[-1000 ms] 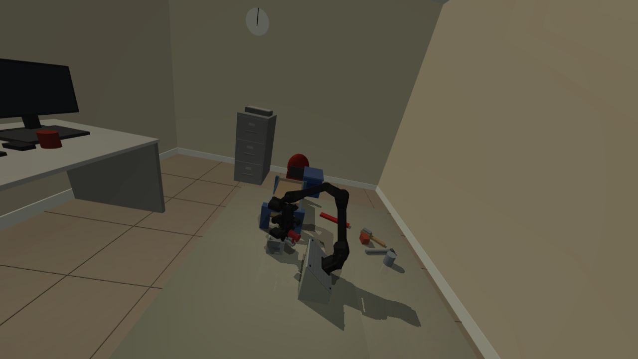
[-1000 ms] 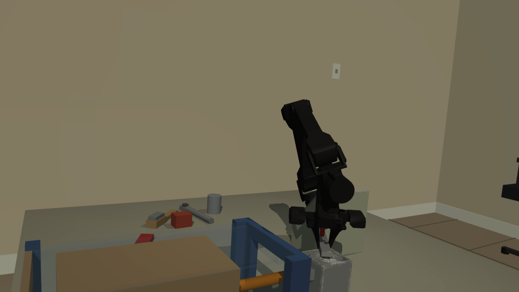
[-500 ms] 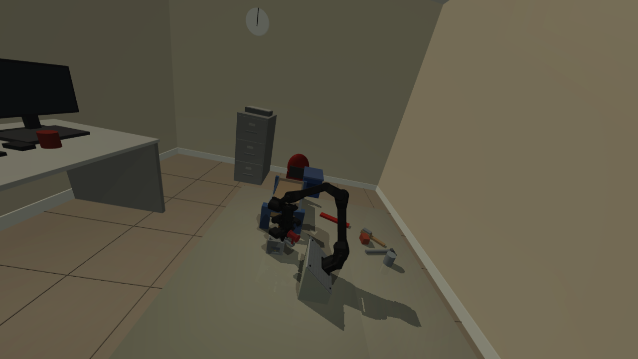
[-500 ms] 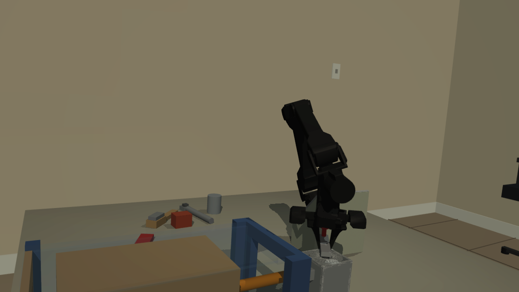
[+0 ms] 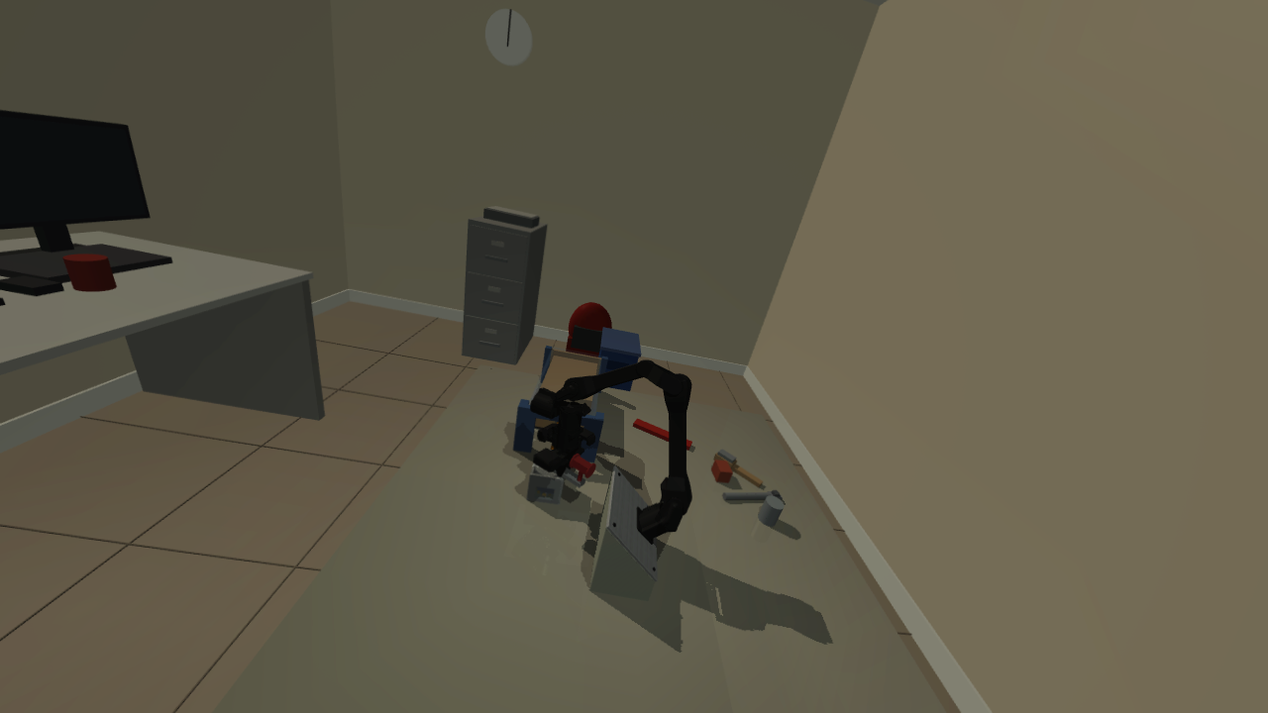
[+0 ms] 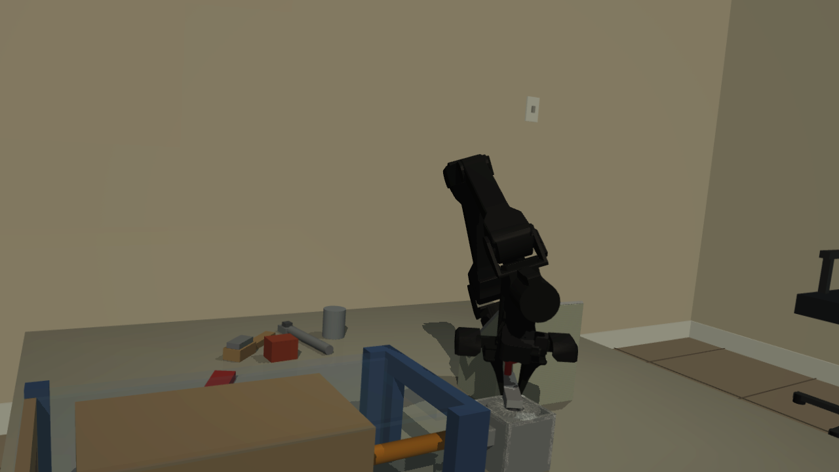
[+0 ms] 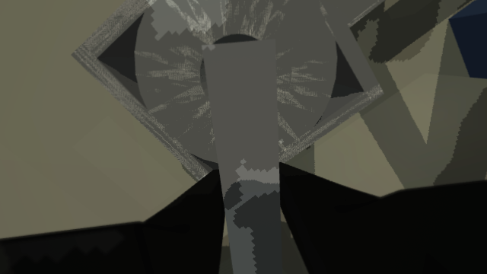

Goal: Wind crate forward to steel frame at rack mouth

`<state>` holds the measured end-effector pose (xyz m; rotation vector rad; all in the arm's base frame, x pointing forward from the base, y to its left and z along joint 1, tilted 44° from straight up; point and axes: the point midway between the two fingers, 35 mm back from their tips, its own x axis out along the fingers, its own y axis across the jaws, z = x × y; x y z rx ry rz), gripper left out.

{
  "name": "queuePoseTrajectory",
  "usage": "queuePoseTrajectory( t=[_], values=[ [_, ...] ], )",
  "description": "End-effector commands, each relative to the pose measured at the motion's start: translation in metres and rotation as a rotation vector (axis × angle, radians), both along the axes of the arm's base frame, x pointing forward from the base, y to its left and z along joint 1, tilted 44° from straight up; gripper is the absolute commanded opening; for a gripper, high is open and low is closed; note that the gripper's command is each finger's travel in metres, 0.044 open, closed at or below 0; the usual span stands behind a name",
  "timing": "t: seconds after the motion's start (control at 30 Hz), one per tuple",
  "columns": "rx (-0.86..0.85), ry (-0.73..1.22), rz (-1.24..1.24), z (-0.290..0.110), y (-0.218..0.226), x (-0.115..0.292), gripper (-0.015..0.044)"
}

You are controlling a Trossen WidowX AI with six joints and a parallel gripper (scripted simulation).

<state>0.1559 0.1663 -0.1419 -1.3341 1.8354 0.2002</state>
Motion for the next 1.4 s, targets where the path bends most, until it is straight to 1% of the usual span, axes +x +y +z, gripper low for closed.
queuePoseTrajectory(
  t=[0.0, 0.43, 0.97, 1.27, 1.37],
  values=[
    [-0.001, 0.02, 0.013, -0.0027, -0.0029, 0.0005, 0.0],
    [0.0, 0.052, 0.048, -0.0024, -0.004, 0.0019, 0.0],
    [-0.003, -0.01, -0.019, -0.0036, -0.0024, -0.0015, 0.0],
    [-0.002, -0.008, -0.017, -0.0034, -0.0023, -0.0011, 0.0],
    [-0.001, -0.006, -0.003, 0.0, -0.0001, 0.0004, 0.0079]
  ],
)
